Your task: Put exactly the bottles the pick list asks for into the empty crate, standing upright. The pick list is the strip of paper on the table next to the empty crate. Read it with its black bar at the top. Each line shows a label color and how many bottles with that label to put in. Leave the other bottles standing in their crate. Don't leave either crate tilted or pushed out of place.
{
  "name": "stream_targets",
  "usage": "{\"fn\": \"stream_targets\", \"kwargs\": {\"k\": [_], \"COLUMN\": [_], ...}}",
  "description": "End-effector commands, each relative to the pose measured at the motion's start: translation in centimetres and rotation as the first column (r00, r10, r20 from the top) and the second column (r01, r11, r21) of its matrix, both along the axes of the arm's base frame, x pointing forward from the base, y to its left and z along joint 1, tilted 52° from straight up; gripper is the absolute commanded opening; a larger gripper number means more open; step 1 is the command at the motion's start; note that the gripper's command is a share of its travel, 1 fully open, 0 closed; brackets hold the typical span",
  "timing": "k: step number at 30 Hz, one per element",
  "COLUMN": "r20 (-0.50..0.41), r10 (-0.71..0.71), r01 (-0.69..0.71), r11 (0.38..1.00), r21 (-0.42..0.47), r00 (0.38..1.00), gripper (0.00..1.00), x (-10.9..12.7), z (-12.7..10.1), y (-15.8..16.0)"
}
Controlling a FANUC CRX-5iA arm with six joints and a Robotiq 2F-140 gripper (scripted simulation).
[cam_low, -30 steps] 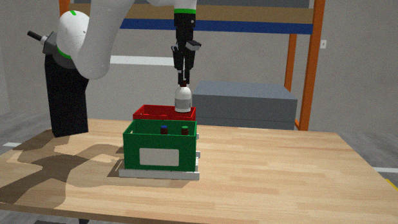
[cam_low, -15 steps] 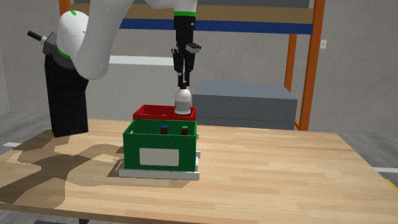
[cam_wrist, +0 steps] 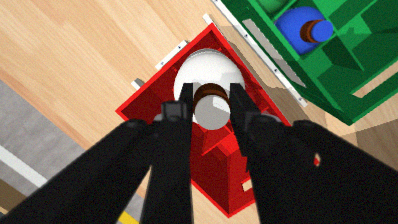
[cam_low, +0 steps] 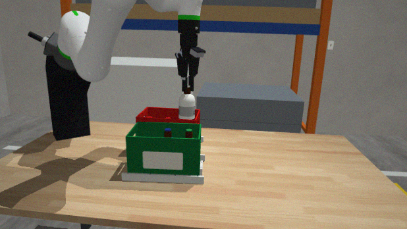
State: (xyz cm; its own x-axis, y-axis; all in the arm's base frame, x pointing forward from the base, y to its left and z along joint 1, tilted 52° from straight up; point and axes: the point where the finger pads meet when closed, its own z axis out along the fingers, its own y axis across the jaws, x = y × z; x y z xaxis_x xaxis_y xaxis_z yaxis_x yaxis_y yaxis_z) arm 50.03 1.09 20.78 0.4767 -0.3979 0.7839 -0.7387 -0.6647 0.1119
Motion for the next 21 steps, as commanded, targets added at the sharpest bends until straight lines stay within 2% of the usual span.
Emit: {"fn": "stream_targets", "kwargs": {"k": [1,21], "r20": [0.001,0.001], "r10": [0.001,0.001], "r01": [-0.001,-0.001], "r11": [1.0,1.0], "r21": [0.0,0.0], "r00": [1.0,1.0], "gripper": [0.1,0.1], "x": [0.1,1.0], "z": [-0.1,-1.2], "y": [-0.1,-1.2]}}
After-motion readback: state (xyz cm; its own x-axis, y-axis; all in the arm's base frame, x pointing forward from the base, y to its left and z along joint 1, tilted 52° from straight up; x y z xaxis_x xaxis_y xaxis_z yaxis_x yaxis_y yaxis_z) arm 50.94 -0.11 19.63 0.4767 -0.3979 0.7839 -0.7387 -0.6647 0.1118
